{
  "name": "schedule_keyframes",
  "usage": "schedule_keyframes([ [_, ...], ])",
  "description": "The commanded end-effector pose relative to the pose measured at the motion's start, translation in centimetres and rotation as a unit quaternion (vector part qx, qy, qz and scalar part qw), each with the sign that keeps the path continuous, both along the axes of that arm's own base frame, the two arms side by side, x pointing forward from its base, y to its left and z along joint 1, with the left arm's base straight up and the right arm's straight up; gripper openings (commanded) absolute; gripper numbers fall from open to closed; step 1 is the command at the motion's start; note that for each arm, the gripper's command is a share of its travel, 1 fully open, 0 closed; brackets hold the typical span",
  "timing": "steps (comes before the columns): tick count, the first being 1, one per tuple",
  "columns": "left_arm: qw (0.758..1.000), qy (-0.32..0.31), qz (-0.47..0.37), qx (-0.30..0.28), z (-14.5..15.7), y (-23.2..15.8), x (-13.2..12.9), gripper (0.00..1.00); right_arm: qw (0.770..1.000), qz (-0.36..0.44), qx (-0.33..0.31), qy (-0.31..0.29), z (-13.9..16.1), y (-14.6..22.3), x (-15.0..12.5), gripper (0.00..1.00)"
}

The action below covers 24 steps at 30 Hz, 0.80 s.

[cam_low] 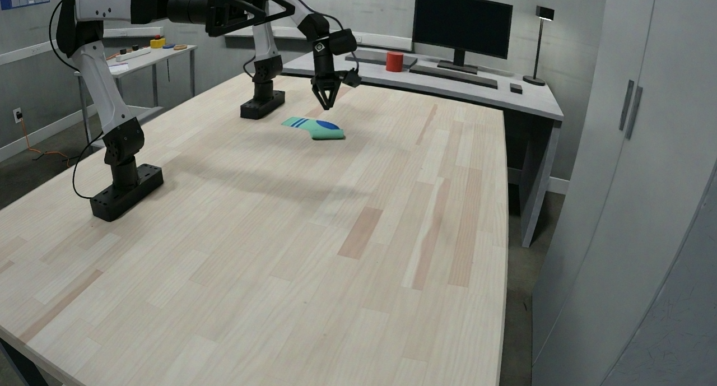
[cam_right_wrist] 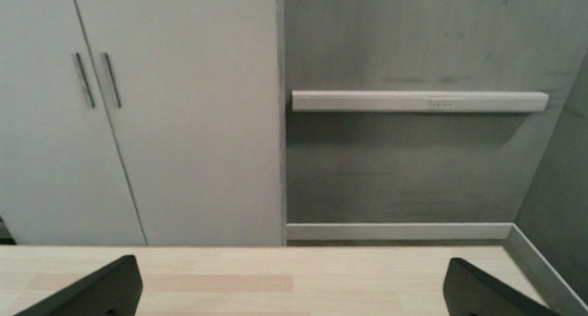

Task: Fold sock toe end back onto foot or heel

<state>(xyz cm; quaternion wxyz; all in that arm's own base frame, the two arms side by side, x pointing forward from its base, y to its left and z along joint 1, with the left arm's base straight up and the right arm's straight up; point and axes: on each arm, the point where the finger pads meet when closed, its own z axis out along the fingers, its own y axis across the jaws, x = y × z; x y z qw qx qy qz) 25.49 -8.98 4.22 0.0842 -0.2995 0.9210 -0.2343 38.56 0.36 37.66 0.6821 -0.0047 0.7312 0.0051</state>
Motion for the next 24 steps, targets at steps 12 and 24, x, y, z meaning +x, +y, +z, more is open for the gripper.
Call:
schedule_keyframes([
  [12, 0.996, -0.089, -0.013, 0.015, 3.1, 0.4, 3.4, 0.38, 0.999, -0.002, -0.002, -0.043, 3.2, -0.1, -0.8, 1.0],
  [24, 0.969, -0.227, -0.053, 0.079, 8.1, 2.0, 8.3, 0.38, 0.998, -0.014, -0.003, -0.056, 3.9, -0.7, -0.4, 1.0],
])
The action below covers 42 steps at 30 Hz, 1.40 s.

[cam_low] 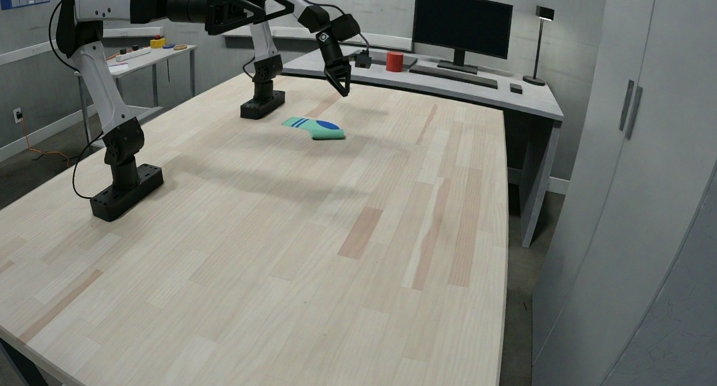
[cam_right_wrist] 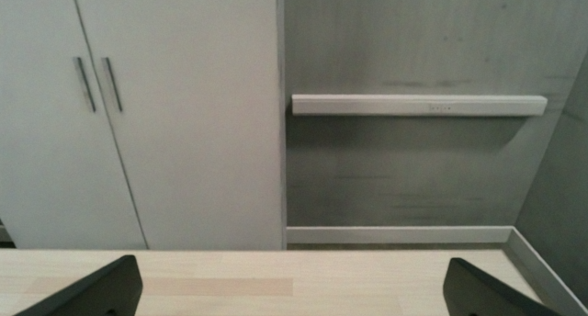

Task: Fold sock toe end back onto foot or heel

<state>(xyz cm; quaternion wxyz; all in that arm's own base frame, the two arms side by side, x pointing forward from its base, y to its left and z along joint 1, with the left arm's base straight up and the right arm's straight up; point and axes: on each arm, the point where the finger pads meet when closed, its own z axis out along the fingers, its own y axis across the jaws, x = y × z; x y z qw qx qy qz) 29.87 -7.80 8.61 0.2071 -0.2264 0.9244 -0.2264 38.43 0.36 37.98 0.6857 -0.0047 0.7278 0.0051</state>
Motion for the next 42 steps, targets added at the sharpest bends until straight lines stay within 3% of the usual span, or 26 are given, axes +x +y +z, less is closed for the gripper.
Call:
schedule_keyframes([
  [1, 0.993, -0.115, -0.018, 0.033, 4.3, 0.9, 4.3, 0.38, 0.999, -0.012, -0.003, -0.05, 3.6, -0.6, -0.3, 1.0],
  [7, 0.977, -0.199, -0.029, 0.073, 8.5, 1.9, 6.5, 0.38, 0.998, -0.014, -0.004, -0.062, 4.4, -0.7, -0.7, 1.0],
  [10, 0.974, -0.209, -0.033, 0.079, 8.9, 2.0, 6.9, 0.38, 0.999, -0.007, -0.004, -0.045, 3.5, -0.4, -0.6, 1.0],
  [24, 0.907, -0.379, -0.036, 0.18, 19.6, 4.0, 9.4, 0.38, 0.997, -0.016, -0.006, -0.071, 5.2, -0.7, -1.1, 1.0],
  [28, 0.902, -0.386, -0.037, 0.191, 20.1, 4.3, 9.9, 0.38, 0.998, -0.017, -0.006, -0.068, 4.9, -0.7, -0.7, 1.0],
  [29, 0.888, -0.413, -0.032, 0.199, 22.3, 4.4, 9.2, 0.38, 0.997, -0.018, -0.006, -0.072, 5.2, -0.8, -0.9, 1.0],
  [31, 0.875, -0.434, -0.026, 0.215, 24.0, 4.9, 9.2, 0.38, 0.997, -0.016, -0.007, -0.079, 5.7, -0.7, -1.4, 1.0],
  [42, 0.809, -0.51, -0.005, 0.292, 30.9, 6.8, 8.8, 0.38, 0.997, -0.022, -0.008, -0.076, 5.5, -1.1, -1.1, 1.0],
])
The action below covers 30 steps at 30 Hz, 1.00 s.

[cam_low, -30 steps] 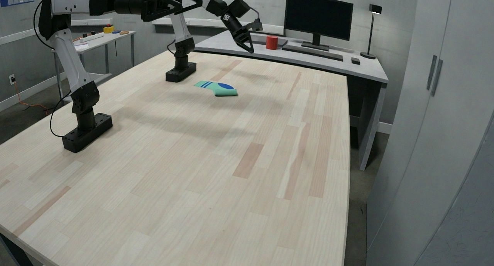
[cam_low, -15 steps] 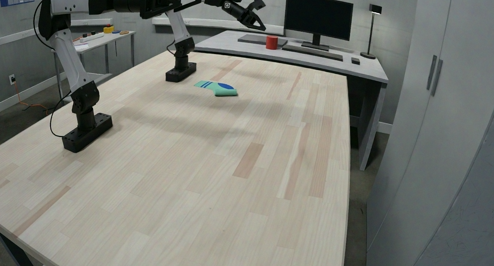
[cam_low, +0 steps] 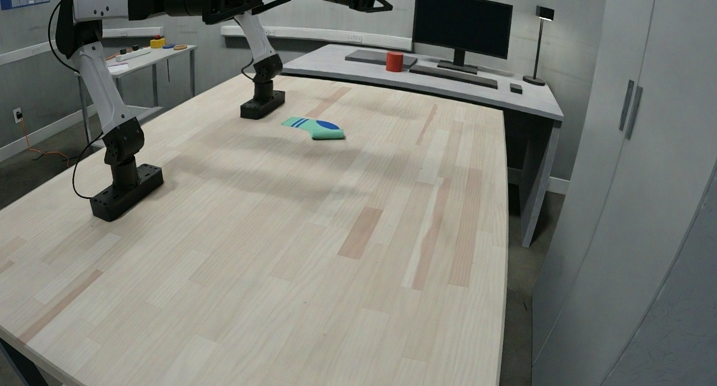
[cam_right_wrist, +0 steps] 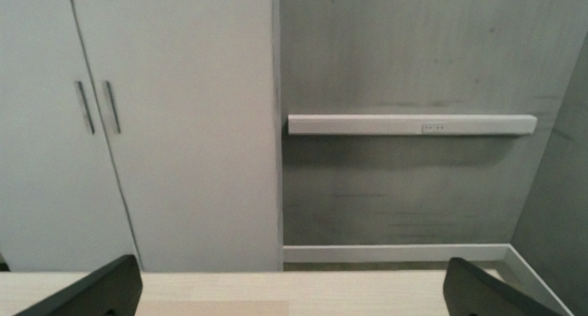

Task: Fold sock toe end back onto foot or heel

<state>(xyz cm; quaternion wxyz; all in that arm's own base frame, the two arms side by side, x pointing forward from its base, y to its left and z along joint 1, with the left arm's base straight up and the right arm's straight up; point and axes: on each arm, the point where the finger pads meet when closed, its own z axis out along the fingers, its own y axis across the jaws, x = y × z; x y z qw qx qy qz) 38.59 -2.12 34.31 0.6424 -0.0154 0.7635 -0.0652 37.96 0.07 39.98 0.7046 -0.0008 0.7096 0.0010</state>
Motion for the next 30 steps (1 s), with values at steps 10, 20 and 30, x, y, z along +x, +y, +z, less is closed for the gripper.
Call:
schedule_keyframes([
  [10, 0.986, -0.14, 0.042, 0.08, 9.5, 2.0, -0.7, 0.38, 0.998, -0.016, -0.008, -0.059, 4.2, -0.8, -1.0, 1.0],
  [20, 0.988, -0.143, 0.036, 0.054, 9.9, 1.5, -1.1, 0.38, 0.998, -0.015, -0.008, -0.056, 4.0, -0.7, -0.9, 1.0],
  [30, 0.994, -0.093, 0.035, 0.055, 6.9, 1.4, -1.8, 0.38, 0.998, -0.014, -0.008, -0.057, 4.1, -0.6, -0.8, 1.0],
])
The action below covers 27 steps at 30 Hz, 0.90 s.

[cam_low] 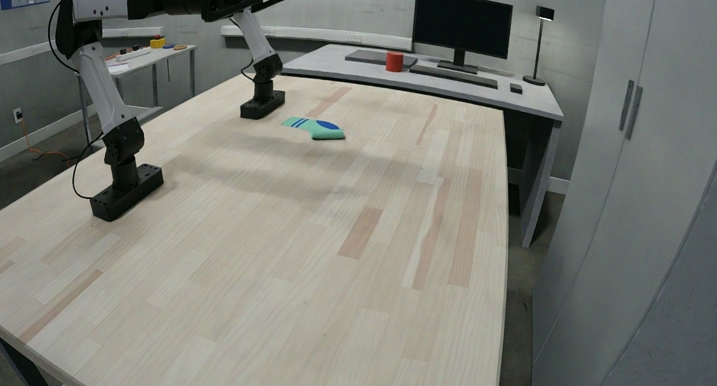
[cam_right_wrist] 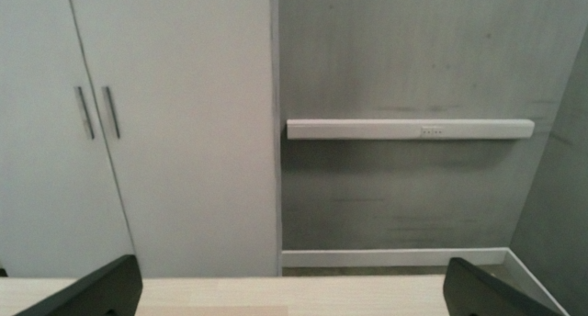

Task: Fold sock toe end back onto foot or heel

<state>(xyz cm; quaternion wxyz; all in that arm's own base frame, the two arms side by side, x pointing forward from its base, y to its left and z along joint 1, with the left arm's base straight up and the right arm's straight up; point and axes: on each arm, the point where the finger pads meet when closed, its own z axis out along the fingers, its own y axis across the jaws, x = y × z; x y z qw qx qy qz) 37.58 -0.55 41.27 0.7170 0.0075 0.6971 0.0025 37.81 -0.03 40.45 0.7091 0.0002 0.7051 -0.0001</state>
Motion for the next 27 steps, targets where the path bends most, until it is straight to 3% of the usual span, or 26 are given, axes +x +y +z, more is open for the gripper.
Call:
schedule_keyframes([
  [1, 1.0, 0.009, 0.002, -0.009, -0.23, -0.2, -0.76, 0.38, 0.999, -0.012, -0.008, -0.051, 3.56, -0.44, -0.67, 1.0],
  [27, 1.0, 0.002, 0.009, -0.01, 0.2, 0.34, -0.9, 0.38, 0.999, -0.01, -0.008, -0.048, 3.32, -0.34, -0.51, 1.0],
])
